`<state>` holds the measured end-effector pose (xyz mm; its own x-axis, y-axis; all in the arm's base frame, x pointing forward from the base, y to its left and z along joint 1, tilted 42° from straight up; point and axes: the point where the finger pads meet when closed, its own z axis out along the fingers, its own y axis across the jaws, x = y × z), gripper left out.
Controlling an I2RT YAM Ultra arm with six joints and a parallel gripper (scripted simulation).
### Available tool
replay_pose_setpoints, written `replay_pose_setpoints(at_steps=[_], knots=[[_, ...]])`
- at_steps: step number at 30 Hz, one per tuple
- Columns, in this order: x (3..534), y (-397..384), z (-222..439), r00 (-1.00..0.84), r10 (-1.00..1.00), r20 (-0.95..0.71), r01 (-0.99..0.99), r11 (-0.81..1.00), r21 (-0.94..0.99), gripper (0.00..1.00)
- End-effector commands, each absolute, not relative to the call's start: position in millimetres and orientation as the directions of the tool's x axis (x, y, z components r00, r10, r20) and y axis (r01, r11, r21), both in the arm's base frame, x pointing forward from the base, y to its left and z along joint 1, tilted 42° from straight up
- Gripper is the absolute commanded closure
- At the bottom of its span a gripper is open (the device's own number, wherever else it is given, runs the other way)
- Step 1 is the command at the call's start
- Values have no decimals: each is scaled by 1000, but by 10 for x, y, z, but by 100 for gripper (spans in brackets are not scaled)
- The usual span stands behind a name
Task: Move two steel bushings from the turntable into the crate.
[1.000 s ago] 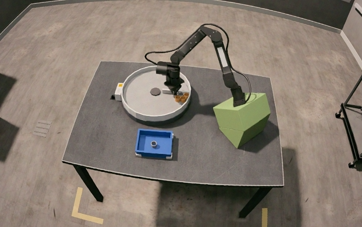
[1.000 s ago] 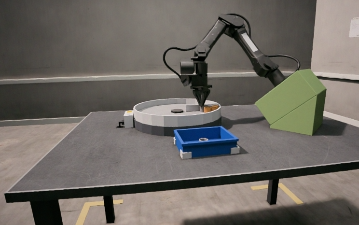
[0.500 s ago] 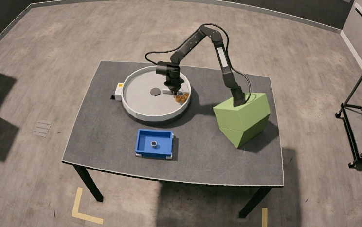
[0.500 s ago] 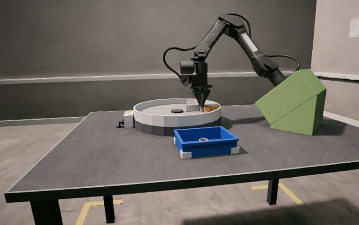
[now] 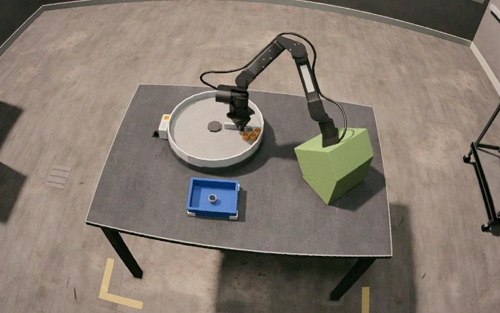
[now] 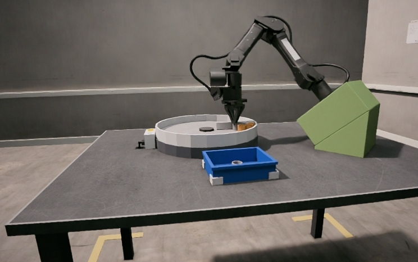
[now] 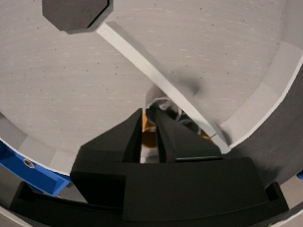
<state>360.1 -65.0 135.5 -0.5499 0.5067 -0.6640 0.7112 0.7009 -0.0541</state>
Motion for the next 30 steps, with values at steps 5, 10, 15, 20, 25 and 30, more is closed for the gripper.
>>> replay_pose_setpoints(at_steps=[5, 10, 15, 20, 25, 30], knots=[[3540, -603, 1383, -554, 499, -666, 705, 707, -56, 87], [3540, -603, 1383, -554, 499, -666, 705, 707, -56, 87], [3540, -603, 1383, -554, 499, -666, 705, 707, -56, 87], [3540, -603, 1383, -554, 499, -666, 705, 707, -56, 87], [3526, -604, 1365, -556, 500, -664, 706, 706, -60, 87], [3517, -604, 1359, -556, 499, -664, 706, 705, -62, 87]])
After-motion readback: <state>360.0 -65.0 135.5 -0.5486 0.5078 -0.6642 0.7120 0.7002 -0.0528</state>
